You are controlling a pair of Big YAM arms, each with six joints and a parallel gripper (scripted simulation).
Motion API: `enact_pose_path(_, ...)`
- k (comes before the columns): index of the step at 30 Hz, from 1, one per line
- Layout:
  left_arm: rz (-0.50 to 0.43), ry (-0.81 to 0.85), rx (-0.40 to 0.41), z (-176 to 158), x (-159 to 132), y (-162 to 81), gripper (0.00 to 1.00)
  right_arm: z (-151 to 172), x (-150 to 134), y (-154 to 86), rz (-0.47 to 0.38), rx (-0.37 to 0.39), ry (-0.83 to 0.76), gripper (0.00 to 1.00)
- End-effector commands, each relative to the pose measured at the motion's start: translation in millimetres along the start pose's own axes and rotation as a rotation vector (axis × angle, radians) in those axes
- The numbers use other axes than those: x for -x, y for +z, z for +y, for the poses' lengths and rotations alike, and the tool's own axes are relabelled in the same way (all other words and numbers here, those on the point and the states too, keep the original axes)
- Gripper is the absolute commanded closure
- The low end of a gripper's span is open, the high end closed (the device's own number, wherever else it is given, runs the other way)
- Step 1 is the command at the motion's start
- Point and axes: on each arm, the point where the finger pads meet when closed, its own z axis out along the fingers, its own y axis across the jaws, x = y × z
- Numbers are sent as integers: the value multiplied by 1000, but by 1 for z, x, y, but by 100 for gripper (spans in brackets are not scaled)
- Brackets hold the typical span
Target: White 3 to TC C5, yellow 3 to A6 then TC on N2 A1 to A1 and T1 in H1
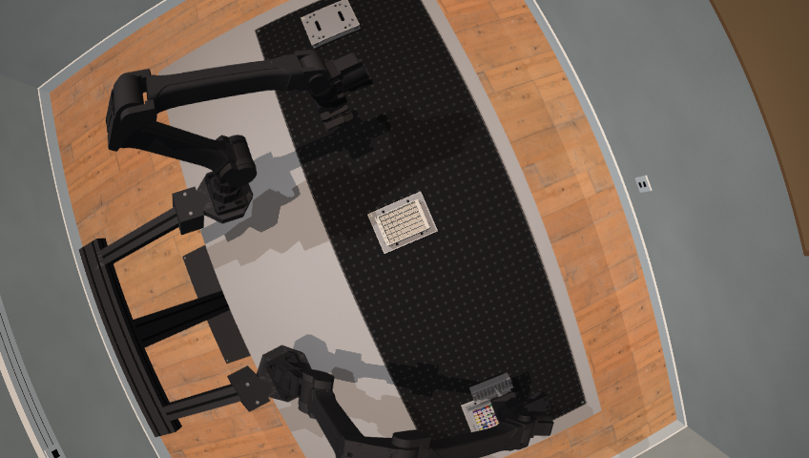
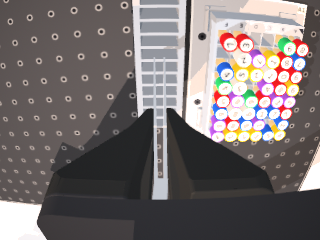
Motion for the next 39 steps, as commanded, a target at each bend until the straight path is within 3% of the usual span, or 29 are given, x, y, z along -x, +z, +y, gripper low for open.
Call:
enact_pose_path(1,-28,7,-2,2,12,-8,0,-10,13,-25,-35,-24,-7,92)
enact_pose_path(6,-28,7,-2,2,12,-8,0,-10,12,-21,-24,-17,-7,92)
enact_pose_path(18,-28,7,-2,2,12,-8,0,-13,19,-40,-47,-31,-9,92)
enact_pose_path(23,-28,7,-2,2,12,-8,0,-6,6,-22,-7,-6,-4,92)
enact_pose_path(30,-28,7,-2,2,12,-8,0,-6,10,-24,-23,-13,-3,92)
enact_pose_path(31,-28,7,-2,2,12,-8,0,-8,-7,-18,6,1,-28,92)
enact_pose_path(39,-28,7,-2,2,12,-8,0,-51,0,-26,-45,-34,-248,92)
